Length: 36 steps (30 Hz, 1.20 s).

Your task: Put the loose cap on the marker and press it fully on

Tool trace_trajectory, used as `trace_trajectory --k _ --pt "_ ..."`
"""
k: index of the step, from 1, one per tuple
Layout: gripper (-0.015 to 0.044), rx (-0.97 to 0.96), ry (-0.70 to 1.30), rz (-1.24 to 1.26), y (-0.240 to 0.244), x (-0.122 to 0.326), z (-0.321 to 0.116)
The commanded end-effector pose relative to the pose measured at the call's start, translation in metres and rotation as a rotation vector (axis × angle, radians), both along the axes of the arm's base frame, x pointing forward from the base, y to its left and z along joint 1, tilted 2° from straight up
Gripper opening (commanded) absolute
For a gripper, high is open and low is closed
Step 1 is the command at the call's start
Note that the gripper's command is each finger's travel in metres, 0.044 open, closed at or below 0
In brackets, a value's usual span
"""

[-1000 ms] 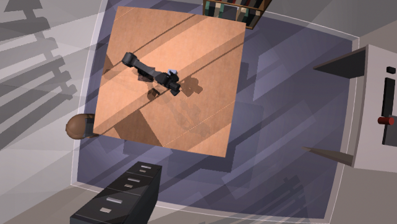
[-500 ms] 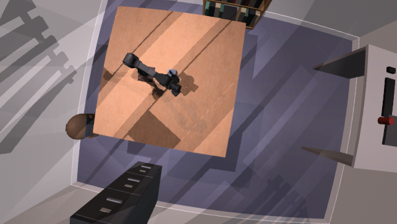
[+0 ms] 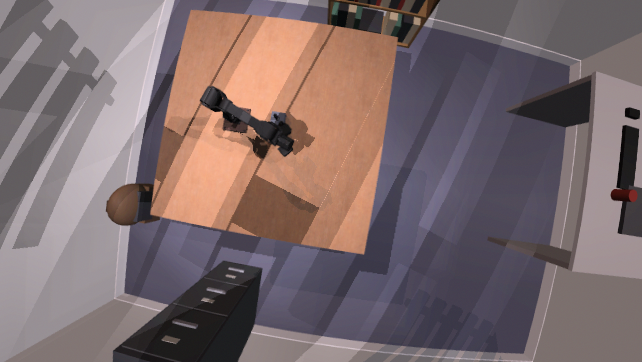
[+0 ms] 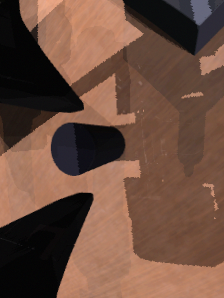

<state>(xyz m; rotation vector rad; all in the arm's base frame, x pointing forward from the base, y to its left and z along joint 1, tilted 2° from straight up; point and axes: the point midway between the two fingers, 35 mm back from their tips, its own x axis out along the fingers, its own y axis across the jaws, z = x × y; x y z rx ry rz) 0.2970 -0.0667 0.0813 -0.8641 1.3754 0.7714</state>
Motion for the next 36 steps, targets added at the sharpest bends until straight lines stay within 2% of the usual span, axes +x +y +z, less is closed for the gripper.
trace_trajectory --k 1,14,18,27,30,36 --pt "0.0248 0.006 0.001 0.006 0.001 0.000 -0.007" --pt "0.0248 0.006 0.001 0.006 0.001 -0.001 -0.025" --pt "0.0143 0.006 0.001 0.006 0.001 -0.001 -0.025" --pt "0.0083 0.006 0.001 0.006 0.001 -0.001 -0.025" --pt "0.0004 0.006 0.001 0.006 0.001 0.000 -0.021" --pt "0.0000 0.006 0.001 0.006 0.001 0.000 -0.006"
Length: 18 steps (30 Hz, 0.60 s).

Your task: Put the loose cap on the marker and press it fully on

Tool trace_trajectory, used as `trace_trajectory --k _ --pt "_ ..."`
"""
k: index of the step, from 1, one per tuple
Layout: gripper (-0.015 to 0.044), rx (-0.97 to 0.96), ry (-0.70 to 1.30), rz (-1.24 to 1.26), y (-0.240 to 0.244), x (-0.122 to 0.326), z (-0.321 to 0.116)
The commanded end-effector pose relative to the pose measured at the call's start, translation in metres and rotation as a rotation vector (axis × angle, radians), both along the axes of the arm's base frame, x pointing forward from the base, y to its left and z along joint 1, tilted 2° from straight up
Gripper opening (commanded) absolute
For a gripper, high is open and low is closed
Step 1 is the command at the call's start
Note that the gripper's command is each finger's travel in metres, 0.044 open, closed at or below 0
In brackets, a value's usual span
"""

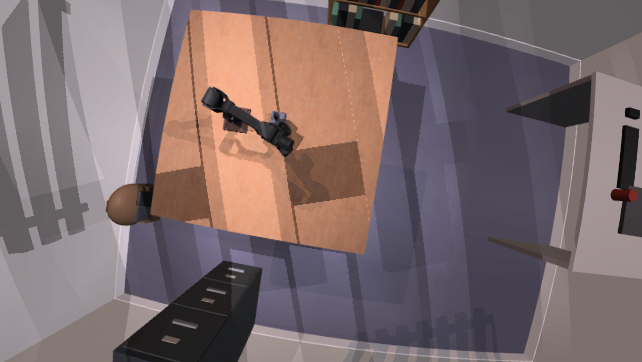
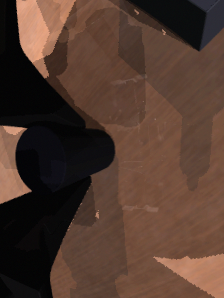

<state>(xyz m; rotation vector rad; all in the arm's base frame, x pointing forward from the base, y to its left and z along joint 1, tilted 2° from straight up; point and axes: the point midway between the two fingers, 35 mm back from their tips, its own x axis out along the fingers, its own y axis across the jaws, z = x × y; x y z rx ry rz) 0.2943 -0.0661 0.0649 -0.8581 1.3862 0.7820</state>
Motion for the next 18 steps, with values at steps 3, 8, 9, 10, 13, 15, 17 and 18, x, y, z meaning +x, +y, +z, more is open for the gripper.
trace_trajectory --k 3,8,9,10,13,15,17,18 --pt "0.0000 0.003 -0.014 0.005 0.000 0.002 0.018" --pt "0.0000 0.002 -0.014 0.005 0.001 0.001 0.032" --pt "0.0000 0.002 -0.014 0.005 0.001 0.001 0.034" --pt "0.0000 0.002 -0.014 0.005 0.001 0.000 0.037" --pt "0.0000 0.002 -0.014 0.005 0.001 -0.001 0.045" --pt "0.0000 0.003 -0.014 0.005 0.001 -0.001 0.050" --pt "0.0000 0.003 -0.014 0.005 0.001 -0.002 0.052" --pt "0.0000 0.003 -0.014 0.005 0.002 -0.002 0.052"
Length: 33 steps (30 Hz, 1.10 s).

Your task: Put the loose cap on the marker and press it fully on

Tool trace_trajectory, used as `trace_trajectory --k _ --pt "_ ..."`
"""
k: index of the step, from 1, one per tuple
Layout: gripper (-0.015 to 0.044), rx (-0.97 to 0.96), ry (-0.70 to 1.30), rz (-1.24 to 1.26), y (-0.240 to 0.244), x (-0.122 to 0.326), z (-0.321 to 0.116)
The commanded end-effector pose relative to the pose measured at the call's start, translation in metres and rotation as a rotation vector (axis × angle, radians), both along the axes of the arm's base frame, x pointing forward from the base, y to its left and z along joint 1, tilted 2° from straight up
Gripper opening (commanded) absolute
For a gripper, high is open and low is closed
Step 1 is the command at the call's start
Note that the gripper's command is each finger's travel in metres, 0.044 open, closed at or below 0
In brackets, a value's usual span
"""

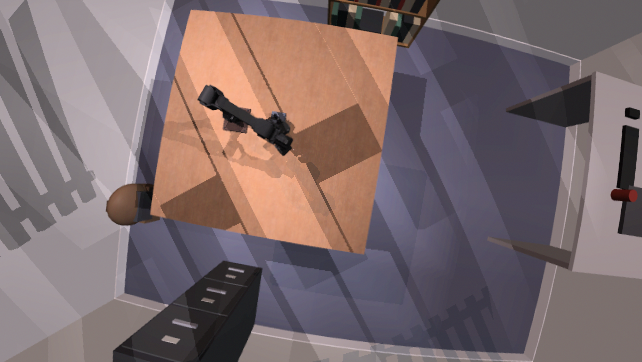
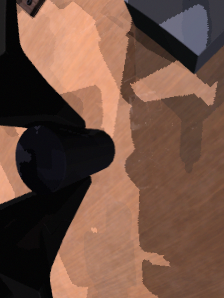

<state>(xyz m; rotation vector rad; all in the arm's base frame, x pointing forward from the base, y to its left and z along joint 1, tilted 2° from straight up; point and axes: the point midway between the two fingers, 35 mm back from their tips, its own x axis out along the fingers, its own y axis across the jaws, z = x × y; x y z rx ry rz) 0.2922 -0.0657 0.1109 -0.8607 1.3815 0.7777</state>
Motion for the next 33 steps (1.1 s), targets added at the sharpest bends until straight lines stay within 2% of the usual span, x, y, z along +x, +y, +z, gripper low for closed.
trace_trajectory --k 1,33 --pt "0.0000 0.004 -0.007 0.005 0.003 0.000 0.006" --pt "0.0000 0.013 -0.004 0.005 0.098 -0.037 0.049"
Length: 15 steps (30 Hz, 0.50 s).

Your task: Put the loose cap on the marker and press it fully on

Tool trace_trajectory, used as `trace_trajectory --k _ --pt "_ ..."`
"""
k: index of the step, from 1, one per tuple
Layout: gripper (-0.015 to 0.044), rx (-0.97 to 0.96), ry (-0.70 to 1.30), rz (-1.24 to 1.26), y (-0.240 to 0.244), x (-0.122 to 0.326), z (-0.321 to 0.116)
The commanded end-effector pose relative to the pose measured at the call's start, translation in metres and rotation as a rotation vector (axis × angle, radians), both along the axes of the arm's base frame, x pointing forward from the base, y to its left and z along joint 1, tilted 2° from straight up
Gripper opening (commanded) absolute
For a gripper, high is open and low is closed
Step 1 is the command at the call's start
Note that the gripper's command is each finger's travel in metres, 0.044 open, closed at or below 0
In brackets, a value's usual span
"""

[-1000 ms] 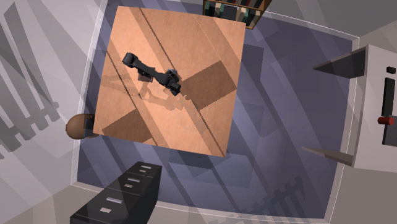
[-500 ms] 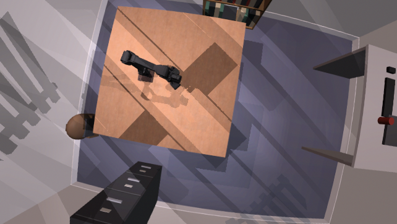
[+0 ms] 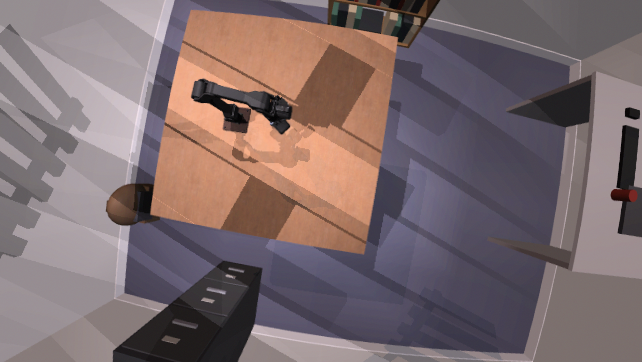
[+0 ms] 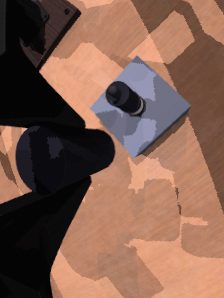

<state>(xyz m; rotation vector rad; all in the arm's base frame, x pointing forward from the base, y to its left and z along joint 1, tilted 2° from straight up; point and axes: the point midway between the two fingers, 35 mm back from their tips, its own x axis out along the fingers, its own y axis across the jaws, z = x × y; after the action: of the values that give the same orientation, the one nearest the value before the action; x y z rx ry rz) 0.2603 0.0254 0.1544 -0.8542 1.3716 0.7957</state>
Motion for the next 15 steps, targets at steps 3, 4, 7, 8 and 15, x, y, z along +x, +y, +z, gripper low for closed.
trace_trajectory --k 3,4,7,8,15 --pt "0.0000 -0.003 -0.005 -0.004 0.015 -0.010 0.009" --pt "0.0000 -0.003 -0.005 -0.004 0.017 -0.012 0.010" --pt "0.0000 -0.002 -0.005 -0.004 0.024 -0.018 0.014" --pt "0.0000 -0.002 -0.005 -0.004 0.026 -0.020 0.015" --pt "0.0000 -0.001 -0.004 -0.004 0.034 -0.027 0.018"
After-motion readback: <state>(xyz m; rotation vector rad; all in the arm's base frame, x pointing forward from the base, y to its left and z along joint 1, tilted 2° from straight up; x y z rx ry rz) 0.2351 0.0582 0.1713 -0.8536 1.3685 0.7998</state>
